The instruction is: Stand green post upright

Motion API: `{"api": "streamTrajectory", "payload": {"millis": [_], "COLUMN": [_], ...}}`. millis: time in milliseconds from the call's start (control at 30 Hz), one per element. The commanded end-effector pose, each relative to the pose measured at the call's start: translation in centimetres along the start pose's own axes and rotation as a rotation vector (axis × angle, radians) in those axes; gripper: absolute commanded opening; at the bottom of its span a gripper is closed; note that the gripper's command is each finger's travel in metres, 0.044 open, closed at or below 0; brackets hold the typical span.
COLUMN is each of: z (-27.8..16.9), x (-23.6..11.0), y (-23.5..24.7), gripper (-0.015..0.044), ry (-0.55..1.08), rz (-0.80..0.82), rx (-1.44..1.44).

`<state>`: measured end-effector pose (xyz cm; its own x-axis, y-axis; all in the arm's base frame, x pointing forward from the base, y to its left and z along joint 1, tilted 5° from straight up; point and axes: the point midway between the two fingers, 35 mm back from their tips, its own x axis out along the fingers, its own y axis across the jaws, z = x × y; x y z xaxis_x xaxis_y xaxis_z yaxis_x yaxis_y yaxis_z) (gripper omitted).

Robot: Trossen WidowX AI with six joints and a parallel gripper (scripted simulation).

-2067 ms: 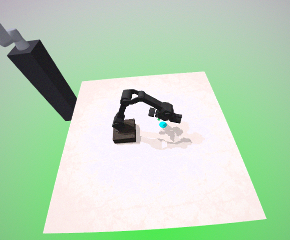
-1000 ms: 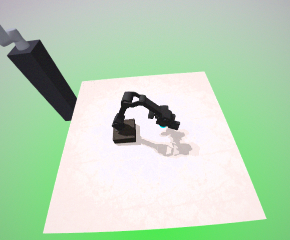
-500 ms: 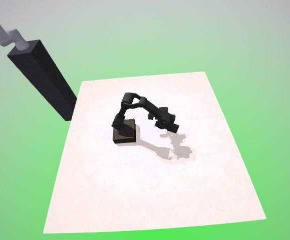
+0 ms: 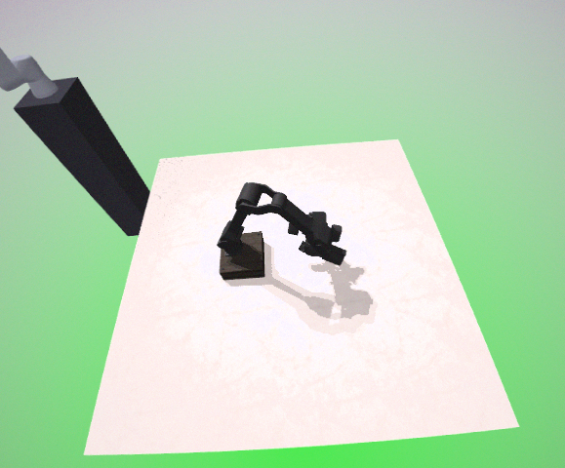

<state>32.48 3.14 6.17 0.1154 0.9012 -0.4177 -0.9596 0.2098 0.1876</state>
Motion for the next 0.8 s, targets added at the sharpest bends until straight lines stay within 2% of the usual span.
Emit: {"api": "streamTrajectory", "payload": {"millis": [0, 767], "z": [0.0, 0.3], "x": [-0.1, -1.4], "y": [0.0, -0.4], "gripper": [0.0023, 0.0023], "ry": [-0.031, -0.189], "rz": [-0.012, -0.097], "rx": [-0.007, -0.043]}}
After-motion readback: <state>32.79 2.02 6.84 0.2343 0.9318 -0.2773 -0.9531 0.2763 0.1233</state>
